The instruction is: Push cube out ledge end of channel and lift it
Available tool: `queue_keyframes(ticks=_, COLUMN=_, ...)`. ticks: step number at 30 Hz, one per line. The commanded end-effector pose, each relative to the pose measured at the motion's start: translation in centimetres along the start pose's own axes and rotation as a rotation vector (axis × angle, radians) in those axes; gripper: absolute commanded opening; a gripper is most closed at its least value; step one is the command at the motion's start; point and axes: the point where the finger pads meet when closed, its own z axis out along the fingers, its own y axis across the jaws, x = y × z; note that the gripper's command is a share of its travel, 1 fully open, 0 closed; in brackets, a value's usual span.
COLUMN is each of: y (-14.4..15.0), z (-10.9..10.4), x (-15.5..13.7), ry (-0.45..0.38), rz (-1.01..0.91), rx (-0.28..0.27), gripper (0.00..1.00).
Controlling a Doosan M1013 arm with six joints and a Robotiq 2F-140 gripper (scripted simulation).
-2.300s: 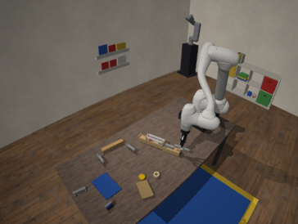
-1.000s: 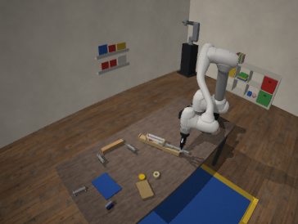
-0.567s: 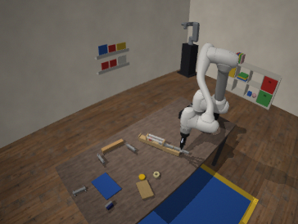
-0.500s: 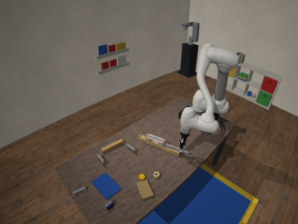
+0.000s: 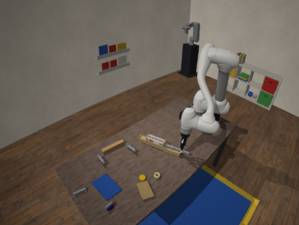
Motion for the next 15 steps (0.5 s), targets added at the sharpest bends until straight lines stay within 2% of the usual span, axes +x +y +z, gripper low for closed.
queue_keyframes(ticks=1, y=0.0, z=0.0, x=0.2, ry=0.000, rz=0.000, rx=0.000, gripper=0.00)
queue_keyframes(ticks=15, y=0.0, z=0.0, x=1.8, ry=0.000, rz=0.000, rx=0.000, gripper=0.00)
